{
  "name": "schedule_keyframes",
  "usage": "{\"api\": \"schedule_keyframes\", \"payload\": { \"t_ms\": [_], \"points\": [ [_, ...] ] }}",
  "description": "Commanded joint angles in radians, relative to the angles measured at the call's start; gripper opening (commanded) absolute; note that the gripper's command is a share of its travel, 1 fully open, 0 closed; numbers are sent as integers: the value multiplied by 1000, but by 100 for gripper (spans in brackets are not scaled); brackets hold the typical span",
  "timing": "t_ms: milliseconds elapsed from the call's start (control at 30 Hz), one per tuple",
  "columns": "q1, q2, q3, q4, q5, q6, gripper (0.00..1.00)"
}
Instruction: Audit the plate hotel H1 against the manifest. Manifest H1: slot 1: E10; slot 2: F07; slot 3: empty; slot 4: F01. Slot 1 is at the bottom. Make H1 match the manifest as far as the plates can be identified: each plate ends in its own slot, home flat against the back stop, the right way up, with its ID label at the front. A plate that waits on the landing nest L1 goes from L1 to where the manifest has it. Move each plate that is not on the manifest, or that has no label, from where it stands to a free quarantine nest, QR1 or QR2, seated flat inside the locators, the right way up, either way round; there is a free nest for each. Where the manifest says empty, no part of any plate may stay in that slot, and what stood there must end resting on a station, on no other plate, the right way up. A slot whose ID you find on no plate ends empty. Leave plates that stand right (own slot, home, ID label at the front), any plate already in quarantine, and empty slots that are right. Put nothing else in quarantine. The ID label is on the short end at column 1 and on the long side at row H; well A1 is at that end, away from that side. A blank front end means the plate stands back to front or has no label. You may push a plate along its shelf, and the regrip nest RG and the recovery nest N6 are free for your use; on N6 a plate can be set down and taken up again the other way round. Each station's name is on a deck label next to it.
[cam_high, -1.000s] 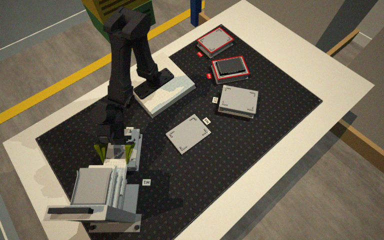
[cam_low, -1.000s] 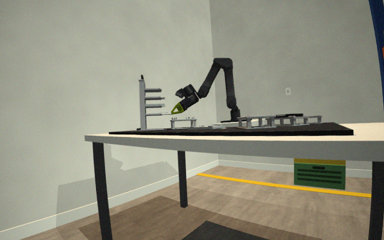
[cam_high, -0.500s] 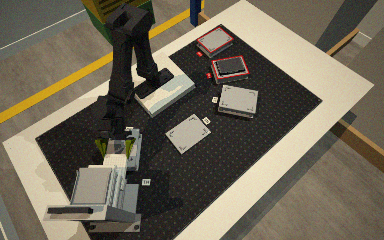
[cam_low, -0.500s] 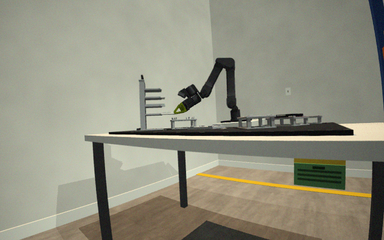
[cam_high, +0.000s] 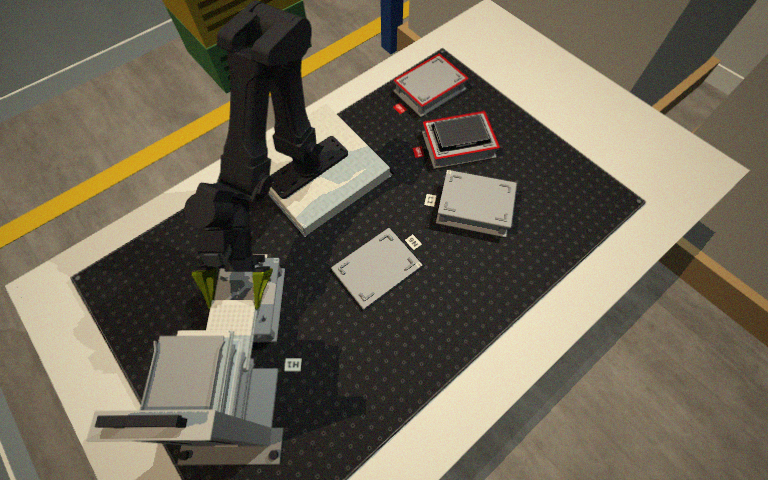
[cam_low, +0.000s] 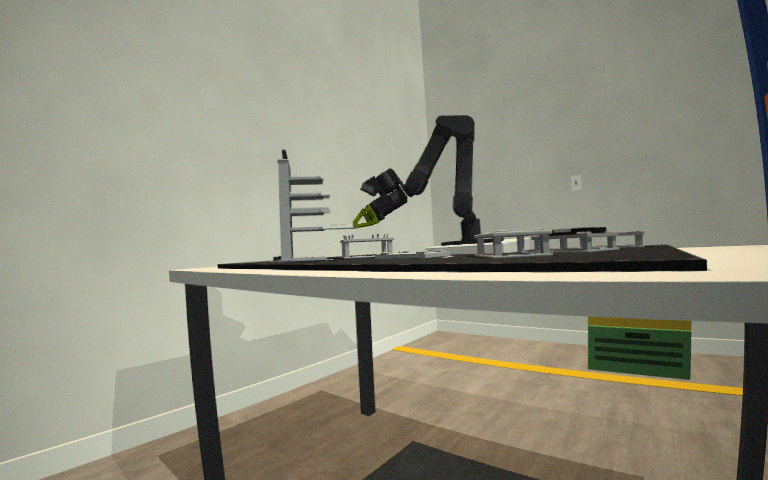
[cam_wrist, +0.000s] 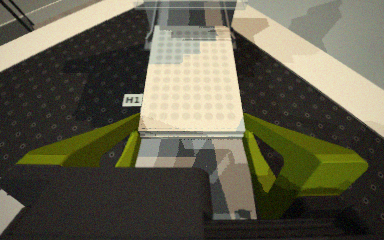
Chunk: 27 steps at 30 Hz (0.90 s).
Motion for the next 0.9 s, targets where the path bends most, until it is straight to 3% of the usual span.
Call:
{"api": "schedule_keyframes", "payload": {
  "t_ms": [0, 867],
  "points": [
    [-10, -19, -6, -9, -15, -7, 86],
    [-73, -138, -92, -57, -70, -43, 86]
  ]
}}
